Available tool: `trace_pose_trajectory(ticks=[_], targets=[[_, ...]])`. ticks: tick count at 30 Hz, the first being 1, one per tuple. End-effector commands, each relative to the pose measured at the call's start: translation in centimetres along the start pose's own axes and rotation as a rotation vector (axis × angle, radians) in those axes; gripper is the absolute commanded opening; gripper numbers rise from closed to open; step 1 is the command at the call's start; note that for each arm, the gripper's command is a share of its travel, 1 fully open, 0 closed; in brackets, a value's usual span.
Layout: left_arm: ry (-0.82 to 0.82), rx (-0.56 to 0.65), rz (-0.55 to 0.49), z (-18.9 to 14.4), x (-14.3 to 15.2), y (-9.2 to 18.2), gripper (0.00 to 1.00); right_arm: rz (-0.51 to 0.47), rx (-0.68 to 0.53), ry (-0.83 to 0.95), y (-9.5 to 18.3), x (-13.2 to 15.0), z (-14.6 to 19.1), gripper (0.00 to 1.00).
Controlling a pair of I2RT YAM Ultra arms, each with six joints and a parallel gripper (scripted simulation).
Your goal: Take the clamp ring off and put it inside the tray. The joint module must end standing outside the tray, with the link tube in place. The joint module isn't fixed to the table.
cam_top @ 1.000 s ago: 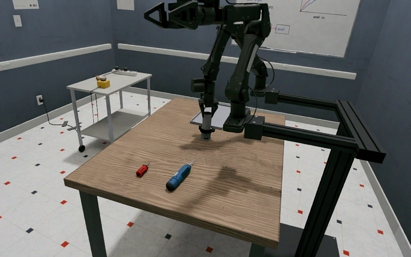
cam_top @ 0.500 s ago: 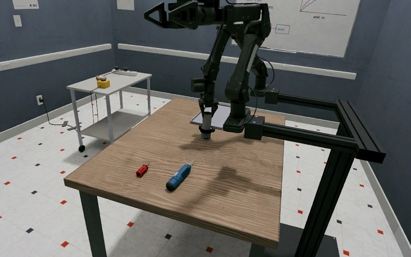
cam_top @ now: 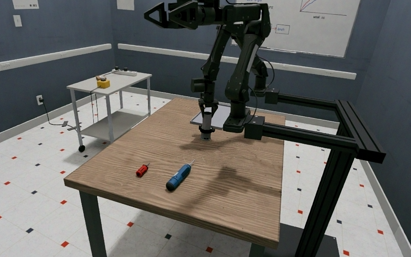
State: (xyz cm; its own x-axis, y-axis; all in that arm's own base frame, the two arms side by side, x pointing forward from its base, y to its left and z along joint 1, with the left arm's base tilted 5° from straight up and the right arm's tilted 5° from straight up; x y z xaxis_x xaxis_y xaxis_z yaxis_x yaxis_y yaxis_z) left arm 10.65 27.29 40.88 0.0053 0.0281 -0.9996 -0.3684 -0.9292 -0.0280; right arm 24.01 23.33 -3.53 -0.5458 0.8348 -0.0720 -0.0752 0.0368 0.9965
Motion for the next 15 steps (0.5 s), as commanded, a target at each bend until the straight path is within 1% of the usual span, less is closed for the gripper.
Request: trace_pose_trajectory(ticks=[1, 12, 13, 15], targets=[[0.013, -0.014, 0.004, 0.24, -0.94, 0.31, 1.0, 0.003, -0.015, 0.004, 0.35, 0.14, 0.36, 0.54], [0.013, -0.014, 0.004, 0.24, -0.94, 0.31, 1.0, 0.003, -0.015, 0.004, 0.35, 0.14, 0.36, 0.54], [0.013, -0.014, 0.004, 0.24, -0.94, 0.31, 1.0, 0.003, -0.015, 0.004, 0.35, 0.14, 0.36, 0.6], [0.013, -0.014, 0.004, 0.24, -0.94, 0.31, 1.0, 0.003, -0.015, 0.004, 0.35, 0.14, 0.36, 0.6]])
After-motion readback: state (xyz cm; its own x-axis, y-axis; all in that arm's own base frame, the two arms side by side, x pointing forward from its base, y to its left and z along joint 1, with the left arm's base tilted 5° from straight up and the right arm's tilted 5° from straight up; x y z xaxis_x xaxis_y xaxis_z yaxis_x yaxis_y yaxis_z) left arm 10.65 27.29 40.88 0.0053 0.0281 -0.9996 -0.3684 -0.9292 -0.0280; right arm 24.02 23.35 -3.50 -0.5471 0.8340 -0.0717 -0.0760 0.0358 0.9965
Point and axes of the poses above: on each arm, the point where the finger pads meet when closed, its own y axis back along the fingers, its own z axis across the jaws, x = y × z, the point moved 9 cm from there along y, back along the fingers
